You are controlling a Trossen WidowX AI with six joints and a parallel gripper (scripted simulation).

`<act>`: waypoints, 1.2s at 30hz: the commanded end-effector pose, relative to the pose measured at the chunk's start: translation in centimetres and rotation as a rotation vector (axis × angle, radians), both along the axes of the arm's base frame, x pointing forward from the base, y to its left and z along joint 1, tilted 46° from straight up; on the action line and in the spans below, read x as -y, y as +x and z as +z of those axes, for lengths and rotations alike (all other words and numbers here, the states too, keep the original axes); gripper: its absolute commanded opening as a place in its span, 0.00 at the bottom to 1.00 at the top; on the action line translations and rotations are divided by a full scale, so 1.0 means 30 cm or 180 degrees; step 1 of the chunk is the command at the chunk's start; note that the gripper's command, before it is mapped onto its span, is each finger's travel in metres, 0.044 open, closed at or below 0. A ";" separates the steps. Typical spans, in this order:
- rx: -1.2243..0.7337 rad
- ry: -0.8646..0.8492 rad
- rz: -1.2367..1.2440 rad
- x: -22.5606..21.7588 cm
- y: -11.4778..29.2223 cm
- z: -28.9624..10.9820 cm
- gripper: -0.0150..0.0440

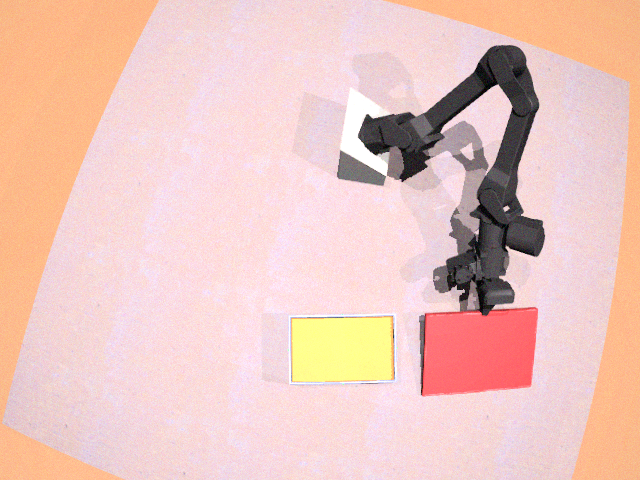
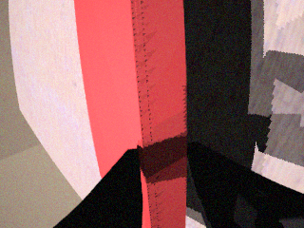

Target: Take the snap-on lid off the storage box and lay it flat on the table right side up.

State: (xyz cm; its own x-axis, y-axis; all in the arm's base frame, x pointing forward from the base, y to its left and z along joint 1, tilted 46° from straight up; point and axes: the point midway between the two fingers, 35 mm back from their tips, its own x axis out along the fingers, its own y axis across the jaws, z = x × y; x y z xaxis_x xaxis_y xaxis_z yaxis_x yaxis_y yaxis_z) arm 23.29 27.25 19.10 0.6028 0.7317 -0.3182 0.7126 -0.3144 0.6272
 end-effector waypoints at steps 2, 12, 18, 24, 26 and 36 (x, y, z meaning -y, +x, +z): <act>-0.0051 -0.0034 0.0017 -0.011 -0.010 -0.034 0.25; -0.0050 -0.0034 0.0017 -0.008 -0.005 -0.010 0.65; -0.0051 -0.0034 0.0017 0.000 -0.022 -0.020 0.85; -0.0053 -0.0034 0.0017 0.014 -0.059 -0.027 1.00; -0.0054 -0.0034 0.0017 0.019 -0.071 -0.029 1.00; -0.0057 -0.0034 0.0017 0.043 -0.132 -0.038 1.00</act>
